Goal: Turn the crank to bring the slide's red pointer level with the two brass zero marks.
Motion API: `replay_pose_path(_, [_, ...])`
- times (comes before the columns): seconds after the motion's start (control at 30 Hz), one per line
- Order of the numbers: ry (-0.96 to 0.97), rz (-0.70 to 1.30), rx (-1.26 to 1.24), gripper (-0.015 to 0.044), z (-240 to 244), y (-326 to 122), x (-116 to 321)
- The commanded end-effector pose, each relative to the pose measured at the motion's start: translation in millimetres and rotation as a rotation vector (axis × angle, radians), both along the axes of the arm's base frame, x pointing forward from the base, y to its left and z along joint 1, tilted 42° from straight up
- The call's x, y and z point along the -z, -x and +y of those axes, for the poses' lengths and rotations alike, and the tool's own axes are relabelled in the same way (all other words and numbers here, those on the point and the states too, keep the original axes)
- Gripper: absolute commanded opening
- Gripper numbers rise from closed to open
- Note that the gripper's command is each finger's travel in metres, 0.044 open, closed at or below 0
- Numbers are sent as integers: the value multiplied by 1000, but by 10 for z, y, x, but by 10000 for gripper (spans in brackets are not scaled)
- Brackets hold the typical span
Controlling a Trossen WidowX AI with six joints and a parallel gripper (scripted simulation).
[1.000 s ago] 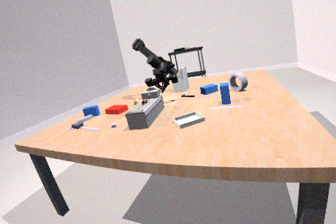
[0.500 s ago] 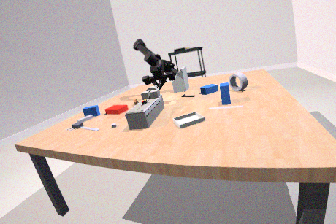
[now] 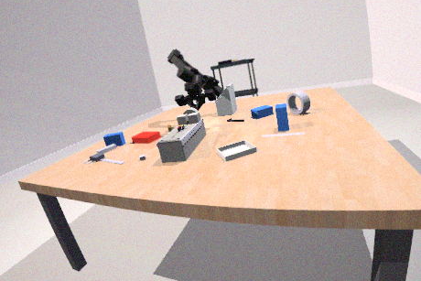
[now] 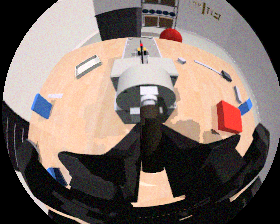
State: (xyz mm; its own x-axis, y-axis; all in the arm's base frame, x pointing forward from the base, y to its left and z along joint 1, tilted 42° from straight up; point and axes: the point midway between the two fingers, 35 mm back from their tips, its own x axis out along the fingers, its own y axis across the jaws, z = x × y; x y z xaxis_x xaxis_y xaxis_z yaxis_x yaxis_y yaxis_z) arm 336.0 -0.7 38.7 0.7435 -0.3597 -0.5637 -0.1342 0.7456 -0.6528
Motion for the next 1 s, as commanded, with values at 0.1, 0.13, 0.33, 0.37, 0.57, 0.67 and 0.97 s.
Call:
replay_pose_path(0.1, [10, -13, 14, 0, -88, -15, -69])
replay_pose_path(0.13, [10, -13, 14, 0, -94, -16, -70])
replay_pose_path(0.33, [10, -13, 14, 0, -124, -23, -80])
replay_pose_path(0.37, [10, -13, 14, 0, -129, -24, -81])
replay_pose_path(0.57, [11, -13, 14, 0, -161, -29, -86])
replay_pose_path(0.67, [11, -13, 14, 0, -177, -32, -86])
replay_pose_path(0.97, [11, -13, 14, 0, -236, -38, -77])
